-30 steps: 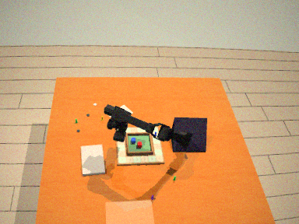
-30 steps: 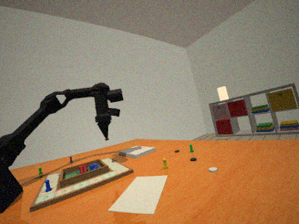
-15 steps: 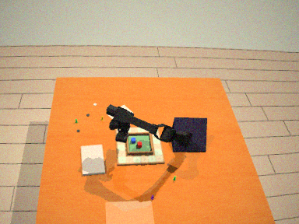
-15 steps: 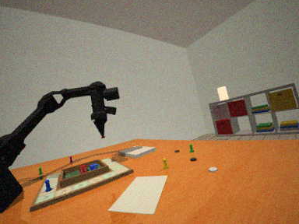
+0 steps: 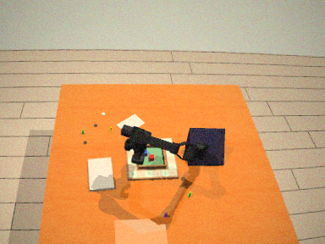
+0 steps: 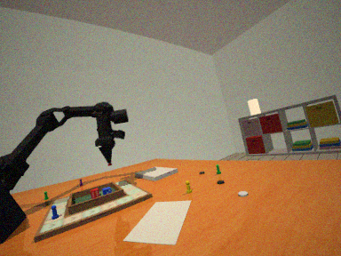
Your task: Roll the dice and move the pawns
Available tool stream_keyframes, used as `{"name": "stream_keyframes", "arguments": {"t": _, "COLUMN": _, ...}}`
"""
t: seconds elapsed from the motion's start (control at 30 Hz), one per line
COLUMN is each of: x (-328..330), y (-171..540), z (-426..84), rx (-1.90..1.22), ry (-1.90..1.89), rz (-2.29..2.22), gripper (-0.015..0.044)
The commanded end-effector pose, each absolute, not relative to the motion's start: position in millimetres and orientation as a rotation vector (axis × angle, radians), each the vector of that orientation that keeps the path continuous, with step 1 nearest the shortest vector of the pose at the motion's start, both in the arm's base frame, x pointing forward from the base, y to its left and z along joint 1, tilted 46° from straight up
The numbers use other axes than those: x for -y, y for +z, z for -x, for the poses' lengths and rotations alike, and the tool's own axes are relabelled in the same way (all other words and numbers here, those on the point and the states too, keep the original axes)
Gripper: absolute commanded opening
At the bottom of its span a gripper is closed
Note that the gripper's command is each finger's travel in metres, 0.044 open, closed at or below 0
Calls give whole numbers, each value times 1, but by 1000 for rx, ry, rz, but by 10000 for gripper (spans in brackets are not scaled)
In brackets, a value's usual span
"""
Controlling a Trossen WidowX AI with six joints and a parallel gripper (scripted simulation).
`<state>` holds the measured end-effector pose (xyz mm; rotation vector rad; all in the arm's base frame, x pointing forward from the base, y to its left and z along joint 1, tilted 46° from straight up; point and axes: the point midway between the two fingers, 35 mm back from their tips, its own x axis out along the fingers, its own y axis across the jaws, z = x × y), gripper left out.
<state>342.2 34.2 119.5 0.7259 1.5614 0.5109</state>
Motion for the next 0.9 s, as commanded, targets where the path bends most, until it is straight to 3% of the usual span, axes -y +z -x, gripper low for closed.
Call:
{"name": "stream_keyframes", "arguments": {"t": 0.0, "x": -48, "y": 120, "z": -329, "rx": -1563, "ry": 515, "rz": -729, "gripper": 0}}
{"name": "stream_keyframes", "arguments": {"t": 0.5, "x": -83, "y": 115, "z": -285, "rx": -1566, "ry": 522, "rz": -736, "gripper": 0}}
{"name": "stream_keyframes", "arguments": {"t": 0.87, "x": -99, "y": 101, "z": -283, "rx": -1566, "ry": 523, "rz": -736, "gripper": 0}}
